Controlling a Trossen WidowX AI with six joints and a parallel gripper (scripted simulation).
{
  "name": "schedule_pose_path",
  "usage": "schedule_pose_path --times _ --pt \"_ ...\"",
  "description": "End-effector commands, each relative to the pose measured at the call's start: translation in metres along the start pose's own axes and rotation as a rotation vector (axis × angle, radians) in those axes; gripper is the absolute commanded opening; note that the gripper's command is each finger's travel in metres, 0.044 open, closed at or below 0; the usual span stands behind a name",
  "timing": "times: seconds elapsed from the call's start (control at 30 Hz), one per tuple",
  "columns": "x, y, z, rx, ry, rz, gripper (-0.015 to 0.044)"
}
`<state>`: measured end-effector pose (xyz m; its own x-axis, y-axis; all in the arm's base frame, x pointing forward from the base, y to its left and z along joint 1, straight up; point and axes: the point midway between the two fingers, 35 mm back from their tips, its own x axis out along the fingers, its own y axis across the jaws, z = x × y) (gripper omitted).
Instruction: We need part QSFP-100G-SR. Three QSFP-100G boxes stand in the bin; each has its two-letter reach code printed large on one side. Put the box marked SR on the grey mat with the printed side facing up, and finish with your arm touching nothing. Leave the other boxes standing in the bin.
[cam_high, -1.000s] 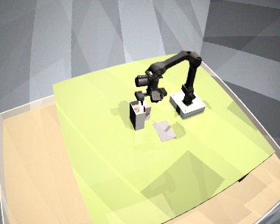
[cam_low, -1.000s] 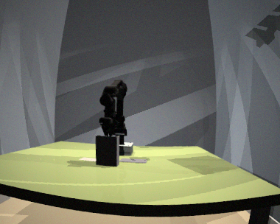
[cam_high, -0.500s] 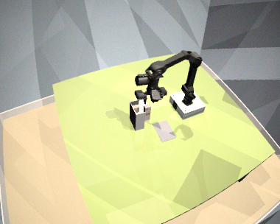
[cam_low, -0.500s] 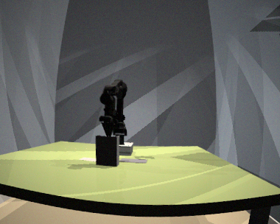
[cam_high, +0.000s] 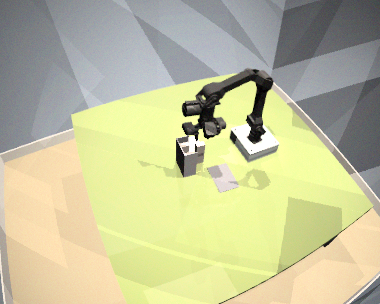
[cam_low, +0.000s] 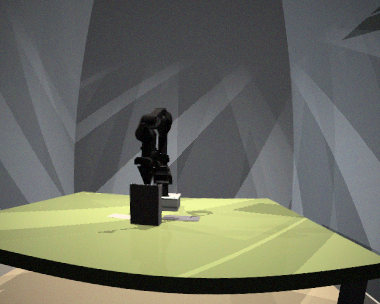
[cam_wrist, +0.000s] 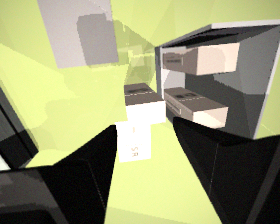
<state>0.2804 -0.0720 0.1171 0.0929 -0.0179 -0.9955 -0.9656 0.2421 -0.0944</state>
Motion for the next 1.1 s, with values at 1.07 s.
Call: schedule_pose_path --times 1.07 --pt "0.029 -0.006 0.000 0.004 0.004 0.072 0.0237"
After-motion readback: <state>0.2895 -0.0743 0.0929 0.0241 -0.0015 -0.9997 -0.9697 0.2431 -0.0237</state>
